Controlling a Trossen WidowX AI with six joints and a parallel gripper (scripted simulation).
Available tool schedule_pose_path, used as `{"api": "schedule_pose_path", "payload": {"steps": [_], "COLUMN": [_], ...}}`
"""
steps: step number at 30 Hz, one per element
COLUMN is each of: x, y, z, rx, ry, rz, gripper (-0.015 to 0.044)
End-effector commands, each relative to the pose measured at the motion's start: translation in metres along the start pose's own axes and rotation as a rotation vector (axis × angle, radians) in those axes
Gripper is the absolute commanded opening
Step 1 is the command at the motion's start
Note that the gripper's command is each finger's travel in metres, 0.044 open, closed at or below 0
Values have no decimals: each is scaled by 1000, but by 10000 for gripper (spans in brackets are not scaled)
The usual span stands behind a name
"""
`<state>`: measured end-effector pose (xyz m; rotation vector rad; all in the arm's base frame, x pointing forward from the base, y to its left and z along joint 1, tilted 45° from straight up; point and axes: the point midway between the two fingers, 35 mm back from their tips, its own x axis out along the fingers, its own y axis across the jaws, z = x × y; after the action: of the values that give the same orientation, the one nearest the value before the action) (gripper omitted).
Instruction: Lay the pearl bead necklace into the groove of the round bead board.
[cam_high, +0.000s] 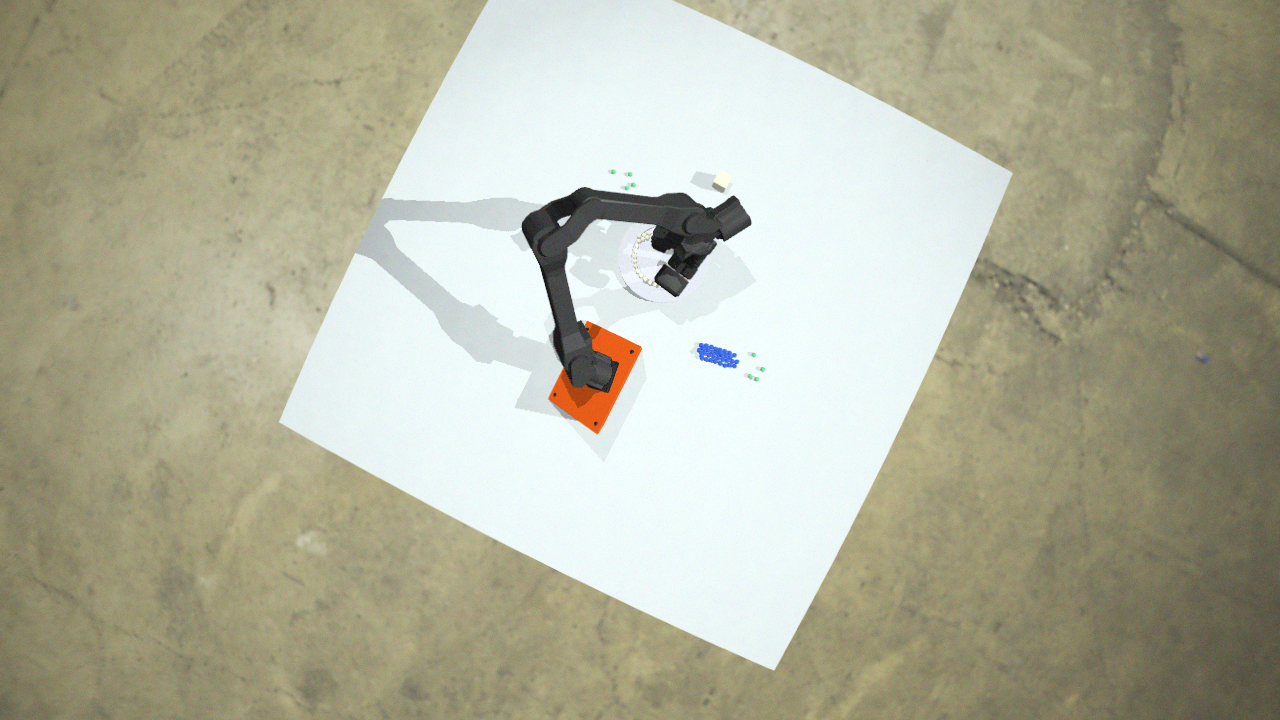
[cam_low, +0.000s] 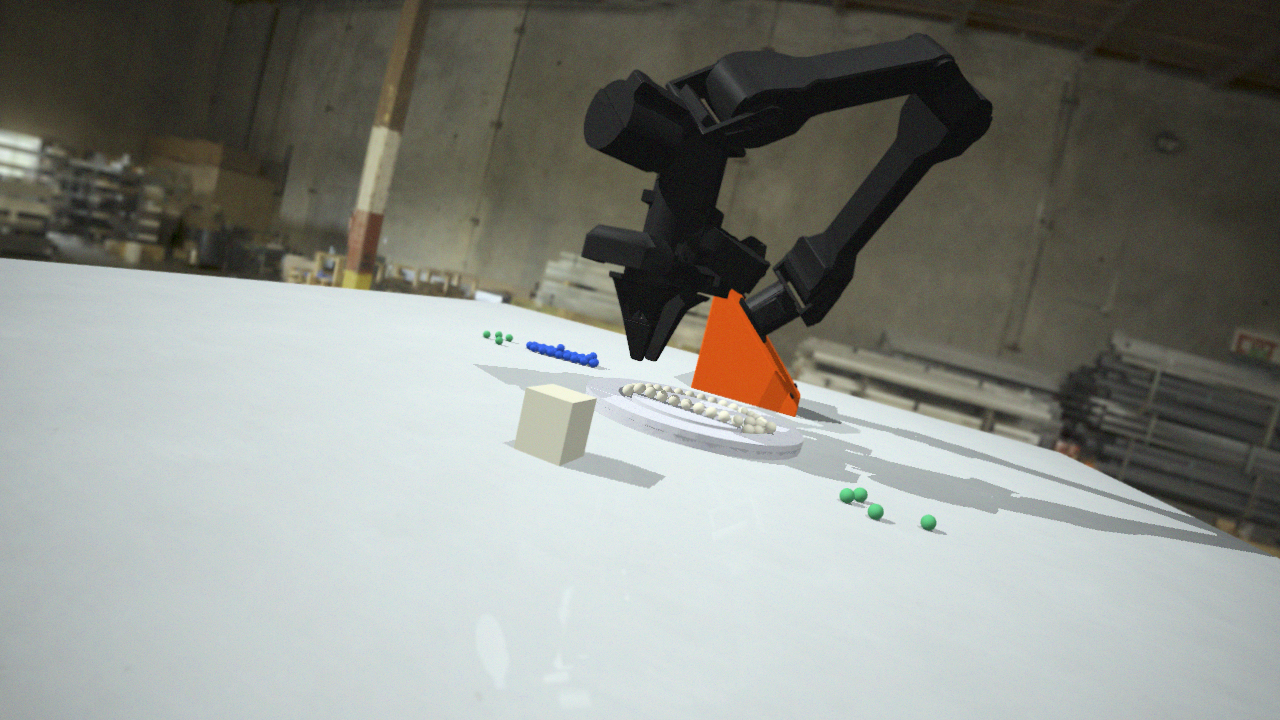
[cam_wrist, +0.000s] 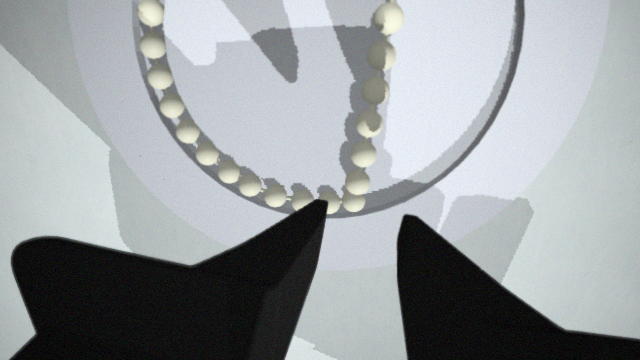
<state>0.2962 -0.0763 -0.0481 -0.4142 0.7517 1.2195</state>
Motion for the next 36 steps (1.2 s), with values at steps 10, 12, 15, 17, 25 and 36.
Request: {"api": "schedule_pose_path", "payload": {"steps": [10,12,15,17,25,36], "x": [21,24,29,30,27,27], "y": [1,2,2,2,2,2], "z": [1,1,1,1,1,1], "rx": [2,2,2,2,-2,-2], "ry": [-5,-6,-6,-7,-1,-1], "rz": [5,5,7,7,7,7], "gripper": [120,120,120,120,0,0]}}
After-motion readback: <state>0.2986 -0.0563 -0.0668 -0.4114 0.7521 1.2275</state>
